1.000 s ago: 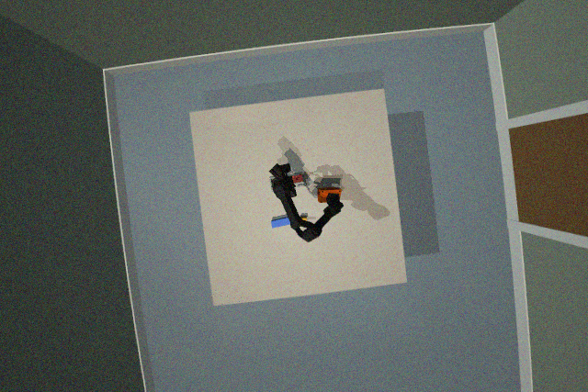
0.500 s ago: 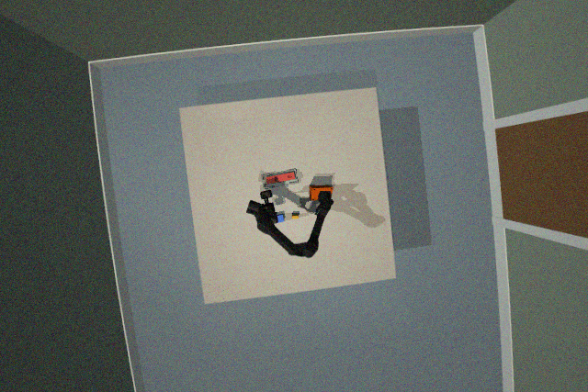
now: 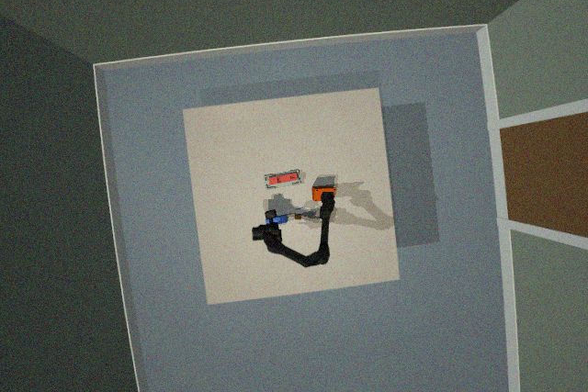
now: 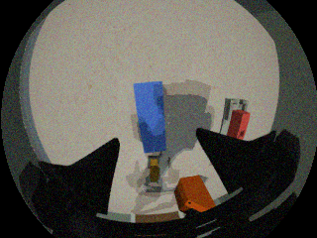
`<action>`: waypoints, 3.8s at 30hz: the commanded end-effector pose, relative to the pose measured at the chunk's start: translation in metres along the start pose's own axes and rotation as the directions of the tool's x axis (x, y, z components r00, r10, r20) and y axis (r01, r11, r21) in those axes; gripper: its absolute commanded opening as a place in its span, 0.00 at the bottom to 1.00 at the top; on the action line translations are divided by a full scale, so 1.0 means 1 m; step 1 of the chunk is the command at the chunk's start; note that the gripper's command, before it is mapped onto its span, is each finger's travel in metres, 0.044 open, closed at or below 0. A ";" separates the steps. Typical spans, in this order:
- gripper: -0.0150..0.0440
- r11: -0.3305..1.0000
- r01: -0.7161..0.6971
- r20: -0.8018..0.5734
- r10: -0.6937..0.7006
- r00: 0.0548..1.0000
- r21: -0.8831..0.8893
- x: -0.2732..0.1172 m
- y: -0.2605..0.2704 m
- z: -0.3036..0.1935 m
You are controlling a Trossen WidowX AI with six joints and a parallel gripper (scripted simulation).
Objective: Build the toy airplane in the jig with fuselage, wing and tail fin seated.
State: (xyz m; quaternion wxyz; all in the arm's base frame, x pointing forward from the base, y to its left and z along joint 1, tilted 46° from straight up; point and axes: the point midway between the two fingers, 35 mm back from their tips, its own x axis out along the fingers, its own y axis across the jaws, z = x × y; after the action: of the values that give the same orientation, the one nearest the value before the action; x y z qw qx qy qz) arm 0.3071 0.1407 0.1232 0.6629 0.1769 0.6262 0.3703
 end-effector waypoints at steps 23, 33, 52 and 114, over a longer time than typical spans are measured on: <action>1.00 1.000 -0.010 -0.012 0.010 1.000 0.003 0.059 0.006 -0.004; 1.00 1.000 -0.011 -0.011 0.011 1.000 0.003 0.075 0.006 -0.005; 0.58 1.000 -0.013 -0.011 0.013 1.000 0.004 0.085 0.007 -0.006; 0.25 0.998 -0.004 -0.012 0.003 1.000 -0.056 -0.040 -0.007 -0.003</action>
State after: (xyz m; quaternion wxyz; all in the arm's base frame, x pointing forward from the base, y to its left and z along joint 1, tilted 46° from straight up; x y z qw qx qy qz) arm 0.3055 0.1122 0.1501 0.6586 0.1688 0.6275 0.3796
